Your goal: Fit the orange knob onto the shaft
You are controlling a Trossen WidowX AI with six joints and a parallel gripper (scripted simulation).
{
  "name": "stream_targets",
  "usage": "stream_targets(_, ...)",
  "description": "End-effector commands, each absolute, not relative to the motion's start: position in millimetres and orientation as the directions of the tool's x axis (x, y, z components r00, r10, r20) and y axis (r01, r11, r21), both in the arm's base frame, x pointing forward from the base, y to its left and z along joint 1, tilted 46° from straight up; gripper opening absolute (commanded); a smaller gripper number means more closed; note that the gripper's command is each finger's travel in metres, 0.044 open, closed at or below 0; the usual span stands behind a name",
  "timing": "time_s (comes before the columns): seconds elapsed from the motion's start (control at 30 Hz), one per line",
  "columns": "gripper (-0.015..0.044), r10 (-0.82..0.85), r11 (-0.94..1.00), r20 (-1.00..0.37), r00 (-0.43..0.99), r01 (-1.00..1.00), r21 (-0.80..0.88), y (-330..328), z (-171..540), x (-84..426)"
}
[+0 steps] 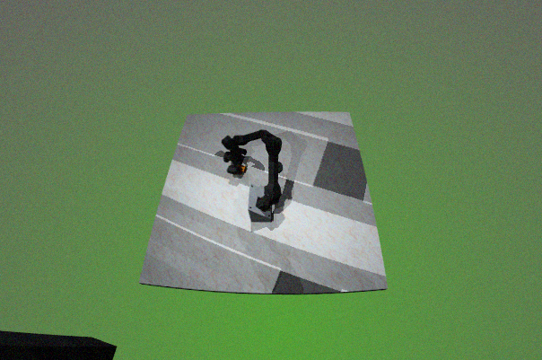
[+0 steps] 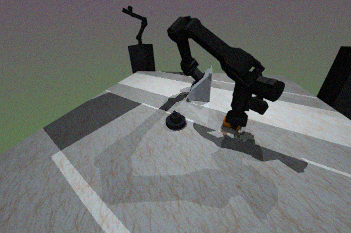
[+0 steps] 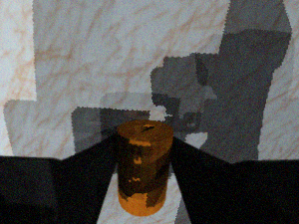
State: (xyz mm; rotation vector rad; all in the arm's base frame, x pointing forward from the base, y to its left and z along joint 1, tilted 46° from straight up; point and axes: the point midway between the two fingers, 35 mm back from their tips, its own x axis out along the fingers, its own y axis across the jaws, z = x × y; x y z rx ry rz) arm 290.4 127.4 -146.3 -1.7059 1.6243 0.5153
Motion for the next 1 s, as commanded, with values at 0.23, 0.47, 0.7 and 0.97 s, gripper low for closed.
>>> stream_targets(0.23, 0.0179, -0.596, 0.048, -0.789, 0.148, -0.975, -0.219, 127, -139, 289)
stream_targets(0.47, 0.0179, -0.498, 0.047, -0.851, 0.166, -0.975, -0.218, 125, -132, 287)
stream_targets(0.7, 0.0179, -0.397, 0.047, -0.9, 0.181, -0.975, -0.217, 122, -126, 285)
stream_targets(0.97, 0.0179, -0.278, 0.047, -0.941, 0.194, -0.975, -0.215, 118, -119, 284)
